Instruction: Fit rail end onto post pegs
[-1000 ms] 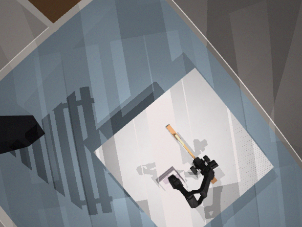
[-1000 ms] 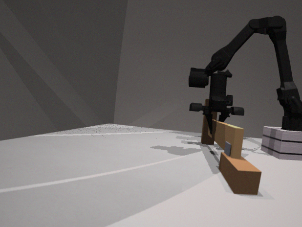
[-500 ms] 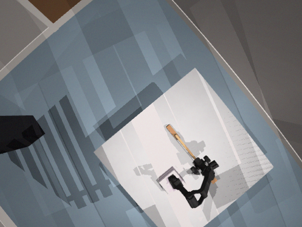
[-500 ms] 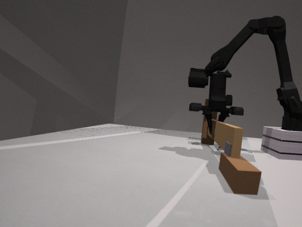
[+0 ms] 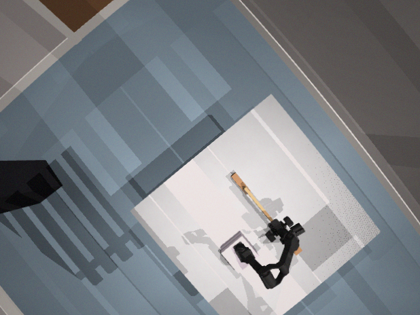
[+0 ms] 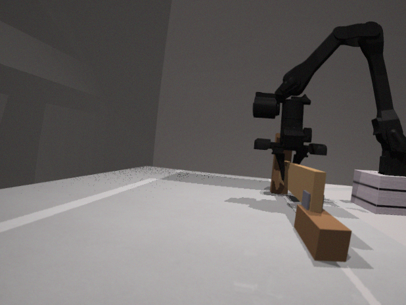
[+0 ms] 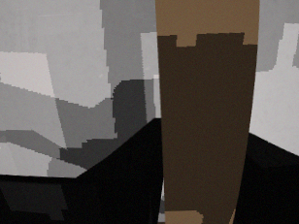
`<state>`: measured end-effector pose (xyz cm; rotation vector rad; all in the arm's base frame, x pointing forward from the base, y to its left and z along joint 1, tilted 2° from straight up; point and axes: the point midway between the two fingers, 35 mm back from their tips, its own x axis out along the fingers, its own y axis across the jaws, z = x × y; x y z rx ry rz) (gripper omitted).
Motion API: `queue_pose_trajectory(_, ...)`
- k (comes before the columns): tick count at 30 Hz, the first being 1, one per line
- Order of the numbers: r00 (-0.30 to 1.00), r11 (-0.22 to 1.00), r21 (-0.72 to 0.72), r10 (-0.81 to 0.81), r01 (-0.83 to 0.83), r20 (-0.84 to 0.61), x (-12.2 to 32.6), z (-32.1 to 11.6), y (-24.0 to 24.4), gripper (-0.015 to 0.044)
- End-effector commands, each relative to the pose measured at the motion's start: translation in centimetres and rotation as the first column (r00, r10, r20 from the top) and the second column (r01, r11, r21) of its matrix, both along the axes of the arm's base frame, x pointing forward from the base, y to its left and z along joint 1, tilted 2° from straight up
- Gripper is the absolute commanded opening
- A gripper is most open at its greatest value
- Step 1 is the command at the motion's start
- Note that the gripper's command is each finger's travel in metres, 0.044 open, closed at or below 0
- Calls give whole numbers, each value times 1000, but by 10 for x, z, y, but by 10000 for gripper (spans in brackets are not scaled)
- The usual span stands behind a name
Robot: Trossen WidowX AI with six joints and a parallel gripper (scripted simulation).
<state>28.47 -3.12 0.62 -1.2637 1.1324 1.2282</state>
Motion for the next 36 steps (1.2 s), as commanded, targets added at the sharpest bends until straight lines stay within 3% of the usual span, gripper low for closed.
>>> queue_pose_trajectory(1,1000,1000,-3,2,-2,6,2,2,-2,0)
queue_pose_trajectory(36,1000,1000,-3,2,-2,6,2,1,-9,0)
